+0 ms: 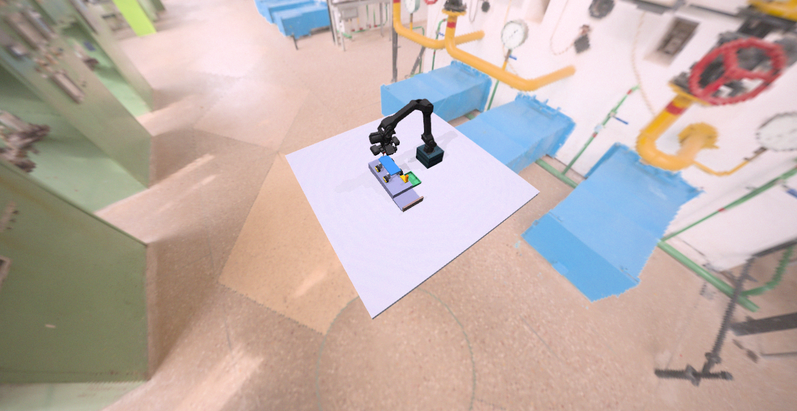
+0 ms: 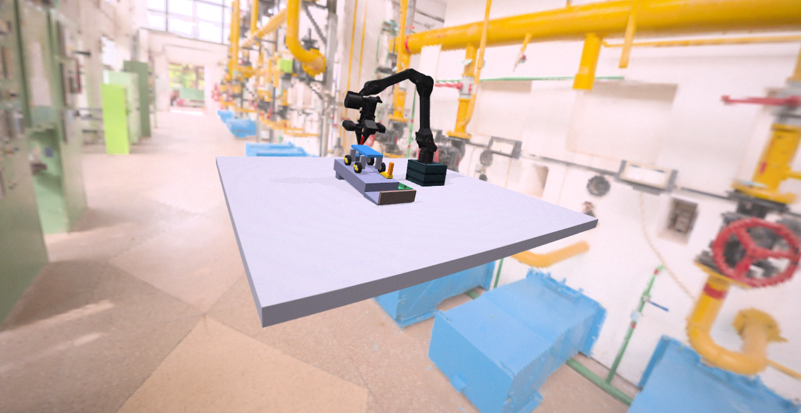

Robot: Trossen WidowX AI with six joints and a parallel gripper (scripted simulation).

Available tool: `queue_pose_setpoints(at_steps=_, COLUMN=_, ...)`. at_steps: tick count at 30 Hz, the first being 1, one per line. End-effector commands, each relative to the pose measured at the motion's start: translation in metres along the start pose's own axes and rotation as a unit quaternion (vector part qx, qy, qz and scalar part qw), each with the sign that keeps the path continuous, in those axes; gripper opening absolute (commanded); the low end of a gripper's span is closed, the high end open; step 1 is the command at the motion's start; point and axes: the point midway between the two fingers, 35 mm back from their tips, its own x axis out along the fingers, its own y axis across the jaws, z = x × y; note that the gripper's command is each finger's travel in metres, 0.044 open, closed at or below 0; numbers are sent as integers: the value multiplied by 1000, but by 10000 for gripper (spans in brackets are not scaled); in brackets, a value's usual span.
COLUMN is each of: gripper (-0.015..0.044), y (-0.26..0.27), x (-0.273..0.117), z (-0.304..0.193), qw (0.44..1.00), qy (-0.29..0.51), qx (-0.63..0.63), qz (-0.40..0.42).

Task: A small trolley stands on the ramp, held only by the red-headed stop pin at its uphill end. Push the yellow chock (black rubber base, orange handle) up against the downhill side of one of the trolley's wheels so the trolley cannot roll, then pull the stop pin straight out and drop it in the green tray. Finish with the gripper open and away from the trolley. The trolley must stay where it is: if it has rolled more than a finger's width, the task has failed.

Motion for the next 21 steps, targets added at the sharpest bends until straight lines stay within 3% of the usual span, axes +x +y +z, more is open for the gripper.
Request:
queue_pose_setpoints(at_steps=1, gripper=0, y=-1, x=-5, z=-2, qw=1000, qy=3, qx=5, qz=-4)
queue_pose_setpoints(at_steps=21, gripper=0, y=-2, x=-8, z=-15, qw=1000, qy=4, qx=5, qz=-4)
